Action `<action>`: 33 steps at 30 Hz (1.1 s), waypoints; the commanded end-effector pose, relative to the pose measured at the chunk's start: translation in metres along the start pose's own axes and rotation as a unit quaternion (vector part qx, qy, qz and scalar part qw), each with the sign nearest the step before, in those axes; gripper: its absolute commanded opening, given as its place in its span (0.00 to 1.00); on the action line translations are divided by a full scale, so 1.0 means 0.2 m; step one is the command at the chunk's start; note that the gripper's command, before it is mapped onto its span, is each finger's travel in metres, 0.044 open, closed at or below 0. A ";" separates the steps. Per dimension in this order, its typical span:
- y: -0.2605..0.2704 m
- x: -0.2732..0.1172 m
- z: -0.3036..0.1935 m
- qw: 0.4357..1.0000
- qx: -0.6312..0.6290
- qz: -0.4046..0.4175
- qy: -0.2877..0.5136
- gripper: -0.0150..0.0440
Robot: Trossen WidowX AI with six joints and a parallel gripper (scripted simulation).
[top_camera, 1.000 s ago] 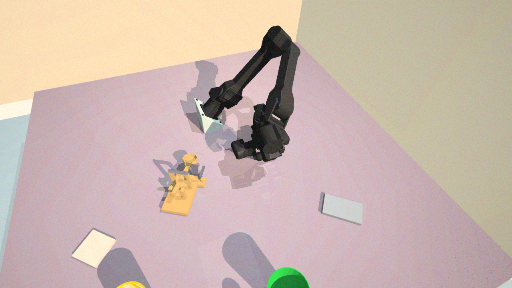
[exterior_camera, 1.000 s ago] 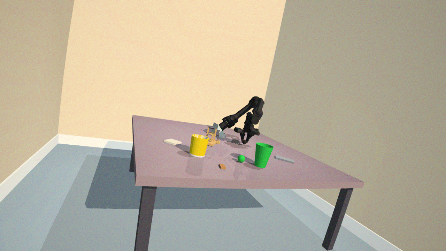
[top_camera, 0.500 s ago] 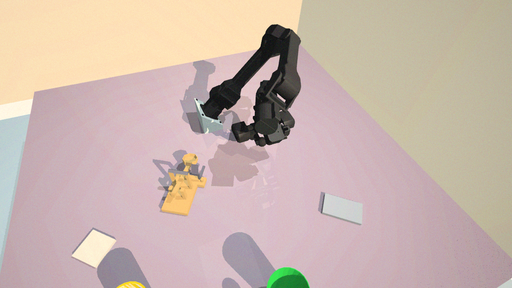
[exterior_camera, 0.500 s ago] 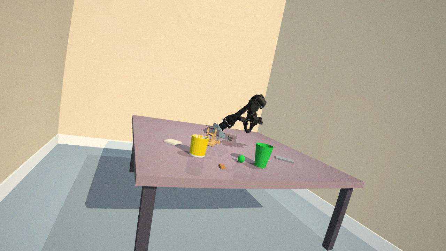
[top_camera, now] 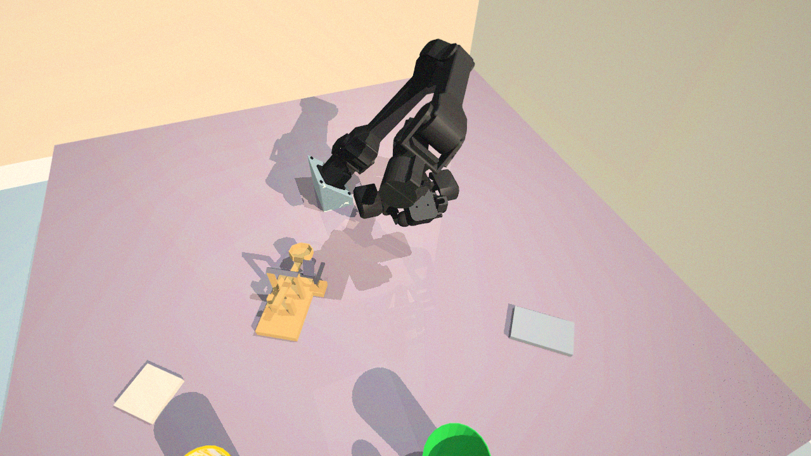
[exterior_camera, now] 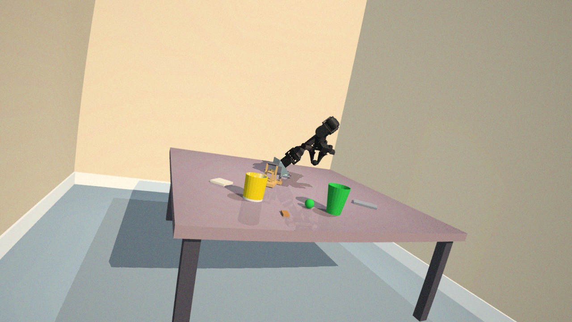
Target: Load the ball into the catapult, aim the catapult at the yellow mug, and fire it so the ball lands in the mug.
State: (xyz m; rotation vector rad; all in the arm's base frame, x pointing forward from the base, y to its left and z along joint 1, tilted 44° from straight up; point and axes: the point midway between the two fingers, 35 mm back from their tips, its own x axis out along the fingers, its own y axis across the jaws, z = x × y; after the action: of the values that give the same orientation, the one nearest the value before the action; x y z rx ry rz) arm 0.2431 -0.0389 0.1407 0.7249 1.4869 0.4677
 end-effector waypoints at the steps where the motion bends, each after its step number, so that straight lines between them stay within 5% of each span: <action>1: -0.09 0.00 0.02 1.000 0.019 -0.004 0.011 0.25; 33: -0.90 0.13 -0.11 0.973 0.197 0.024 0.122 0.25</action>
State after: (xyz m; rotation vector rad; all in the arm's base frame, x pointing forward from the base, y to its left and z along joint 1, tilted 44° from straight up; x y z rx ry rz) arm 0.2034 -0.1394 0.0097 1.0291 1.8021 0.3065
